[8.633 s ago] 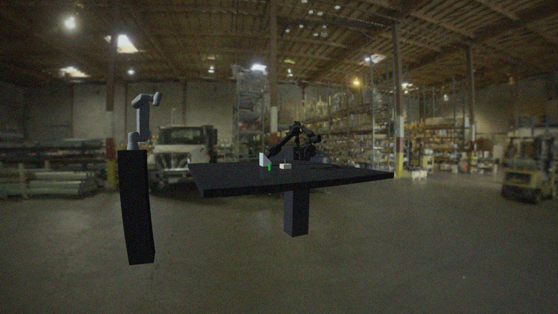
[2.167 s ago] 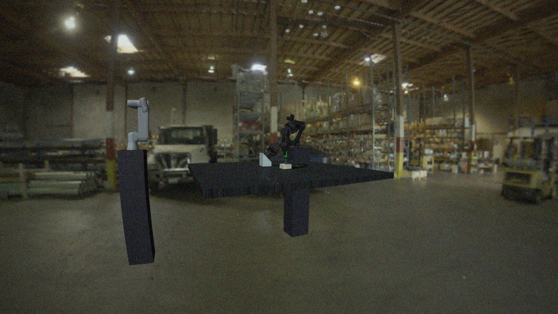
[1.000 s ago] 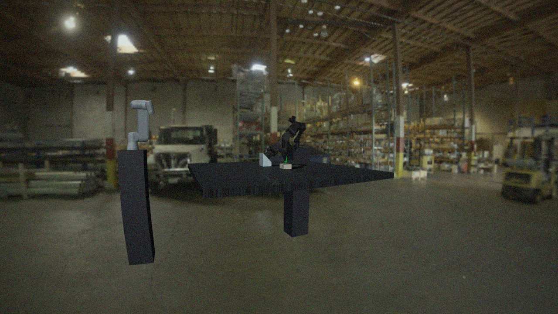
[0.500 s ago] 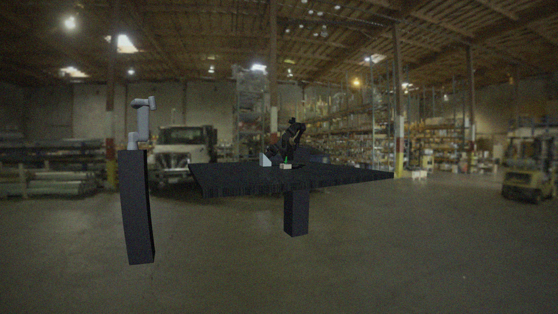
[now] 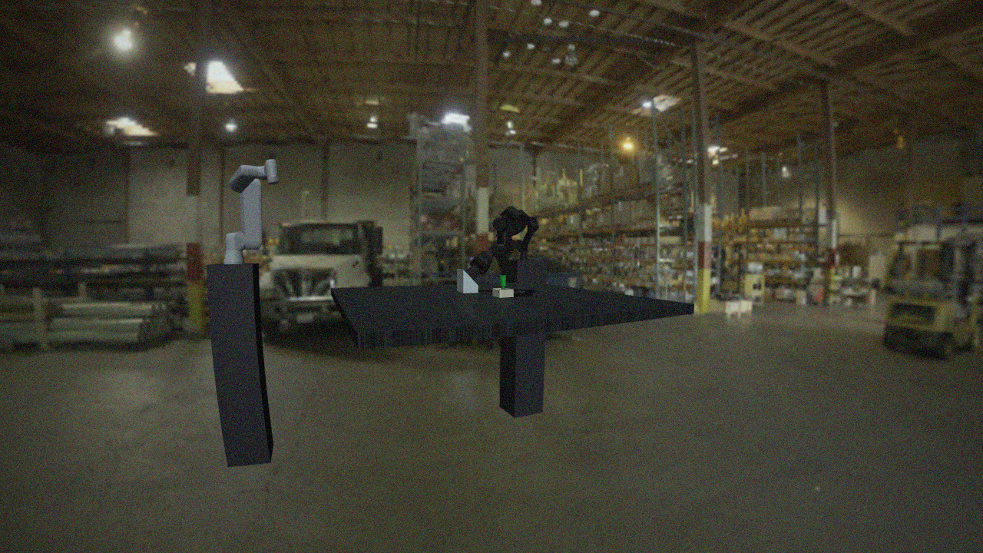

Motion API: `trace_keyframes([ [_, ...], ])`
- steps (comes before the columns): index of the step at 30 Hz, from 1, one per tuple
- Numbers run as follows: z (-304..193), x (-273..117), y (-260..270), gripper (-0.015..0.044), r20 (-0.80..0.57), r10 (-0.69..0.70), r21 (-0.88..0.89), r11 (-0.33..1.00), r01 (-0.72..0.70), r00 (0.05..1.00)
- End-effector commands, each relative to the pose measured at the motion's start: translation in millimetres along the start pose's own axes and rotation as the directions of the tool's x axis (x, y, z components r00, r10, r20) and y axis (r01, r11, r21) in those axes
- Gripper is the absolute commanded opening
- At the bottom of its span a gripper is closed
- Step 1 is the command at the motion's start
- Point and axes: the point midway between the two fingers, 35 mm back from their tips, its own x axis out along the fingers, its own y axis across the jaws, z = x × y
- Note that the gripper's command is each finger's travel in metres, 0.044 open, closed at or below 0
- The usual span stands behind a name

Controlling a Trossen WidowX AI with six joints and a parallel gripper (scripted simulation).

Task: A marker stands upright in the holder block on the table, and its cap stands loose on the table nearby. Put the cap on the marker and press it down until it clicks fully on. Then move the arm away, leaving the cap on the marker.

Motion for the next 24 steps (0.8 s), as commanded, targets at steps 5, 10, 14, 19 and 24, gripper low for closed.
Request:
trace_keyframes([
  [5,-0.9,2.9,0.4,0.0230,-0.004,0.011,0.519,0.855,-0.007,1.000],
  [10,-0.5,6.1,0.4,0.0099,-0.003,0.011,0.754,0.657,-0.005,1.000],
  [14,-0.5,6.1,0.4,0.0000,-0.003,0.011,0.754,0.657,-0.005,1.000],
  [19,-0.5,6.1,0.4,0.0000,-0.003,0.011,0.754,0.657,-0.005,1.000],
  [24,-0.5,6.1,0.4,0.0000,-0.003,0.011,0.754,0.657,-0.005,1.000],
])
